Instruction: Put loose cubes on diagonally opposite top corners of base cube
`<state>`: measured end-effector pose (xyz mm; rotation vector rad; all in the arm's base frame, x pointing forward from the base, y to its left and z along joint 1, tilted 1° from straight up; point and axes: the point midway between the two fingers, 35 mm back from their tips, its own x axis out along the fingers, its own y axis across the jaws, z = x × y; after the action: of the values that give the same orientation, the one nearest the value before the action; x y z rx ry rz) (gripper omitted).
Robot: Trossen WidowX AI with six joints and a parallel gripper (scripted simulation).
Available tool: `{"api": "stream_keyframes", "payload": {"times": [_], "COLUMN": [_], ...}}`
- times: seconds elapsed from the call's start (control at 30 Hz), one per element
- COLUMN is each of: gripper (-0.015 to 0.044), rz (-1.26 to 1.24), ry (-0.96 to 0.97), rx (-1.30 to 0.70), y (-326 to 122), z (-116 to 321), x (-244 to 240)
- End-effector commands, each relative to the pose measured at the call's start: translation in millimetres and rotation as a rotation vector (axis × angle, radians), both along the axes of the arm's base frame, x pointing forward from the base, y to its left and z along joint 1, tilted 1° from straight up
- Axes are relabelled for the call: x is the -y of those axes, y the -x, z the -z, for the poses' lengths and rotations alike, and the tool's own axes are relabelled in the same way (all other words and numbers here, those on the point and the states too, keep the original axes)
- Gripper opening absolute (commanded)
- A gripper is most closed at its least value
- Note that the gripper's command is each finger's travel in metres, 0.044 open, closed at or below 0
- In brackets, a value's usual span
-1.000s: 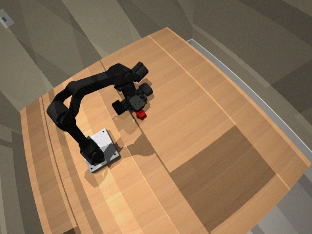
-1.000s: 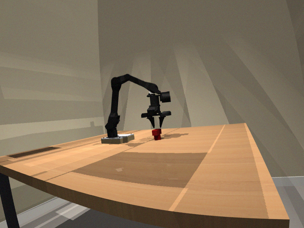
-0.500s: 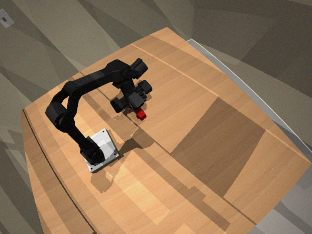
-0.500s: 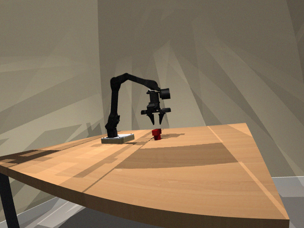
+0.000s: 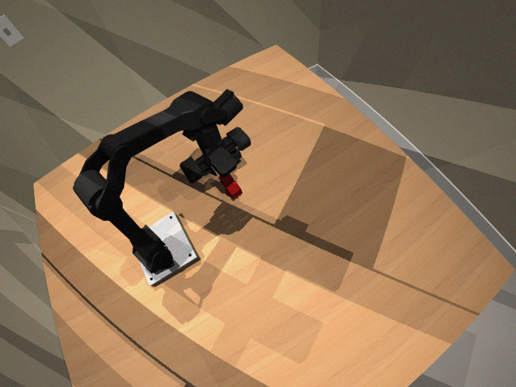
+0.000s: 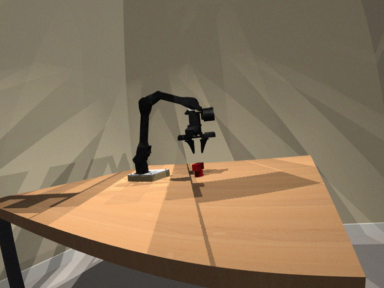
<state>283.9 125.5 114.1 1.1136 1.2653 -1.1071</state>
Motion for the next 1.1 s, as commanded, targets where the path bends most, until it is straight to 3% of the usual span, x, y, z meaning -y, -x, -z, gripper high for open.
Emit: {"api": "stream_keyframes", "payload": {"times": [0.0, 0.03, 0.3, 0.43, 0.67, 1.07], "gripper": [0.0205, 0.0205, 0.0400, 0.0400, 0.0400, 0.0400], "rz": [0.001, 0.001, 0.000, 0.000, 0.000, 0.000], "ry": [-0.003, -0.003, -0.001, 0.001, -0.006, -0.006], "rx": [0.006, 0.006, 0.001, -0.003, -0.007, -0.008], "y": [-1, -1, 0, 4, 54, 56], "z": [-4, -4, -11, -9, -11, -11], "x": [0, 0, 0, -9, -92, -94]}}
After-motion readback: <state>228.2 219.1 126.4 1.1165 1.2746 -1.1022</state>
